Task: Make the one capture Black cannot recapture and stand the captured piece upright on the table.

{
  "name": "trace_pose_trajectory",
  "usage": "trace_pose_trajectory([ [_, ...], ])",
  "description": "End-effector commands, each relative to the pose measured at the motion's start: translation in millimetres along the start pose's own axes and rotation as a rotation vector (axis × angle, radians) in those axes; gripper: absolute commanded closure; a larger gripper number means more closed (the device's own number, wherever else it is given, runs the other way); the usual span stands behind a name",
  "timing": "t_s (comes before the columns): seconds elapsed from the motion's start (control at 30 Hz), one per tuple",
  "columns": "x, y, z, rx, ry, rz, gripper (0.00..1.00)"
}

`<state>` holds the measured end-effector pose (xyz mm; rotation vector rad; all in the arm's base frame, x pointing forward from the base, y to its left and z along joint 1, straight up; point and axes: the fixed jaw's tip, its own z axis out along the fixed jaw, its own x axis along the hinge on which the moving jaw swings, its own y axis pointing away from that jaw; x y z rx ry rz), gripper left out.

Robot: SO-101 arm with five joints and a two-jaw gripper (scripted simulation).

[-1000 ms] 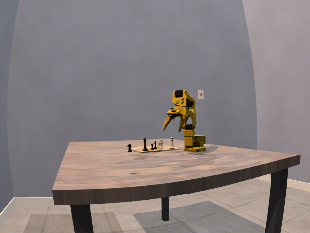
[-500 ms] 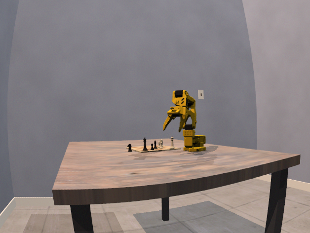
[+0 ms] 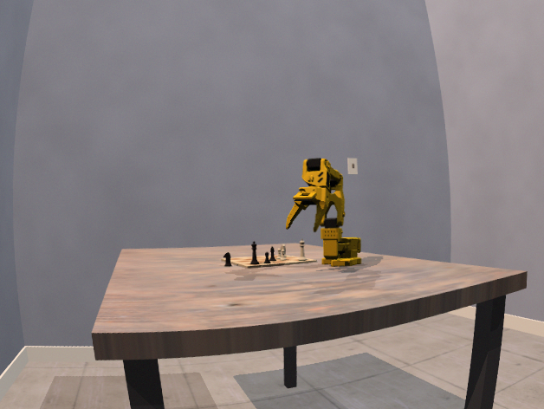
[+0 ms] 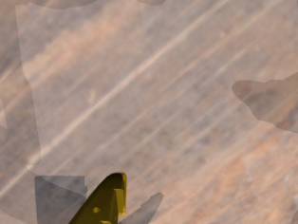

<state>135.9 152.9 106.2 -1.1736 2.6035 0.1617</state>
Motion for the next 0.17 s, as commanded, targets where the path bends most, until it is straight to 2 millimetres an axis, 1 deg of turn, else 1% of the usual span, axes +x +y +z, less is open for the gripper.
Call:
trace_pose_trajectory([
  [0.0,4.7,2.5,1.0,-0.005,0.018,-0.008,0.60],
  [0.13,4.7,2.5,1.0,-0.005,0.018,-0.008,0.60],
])
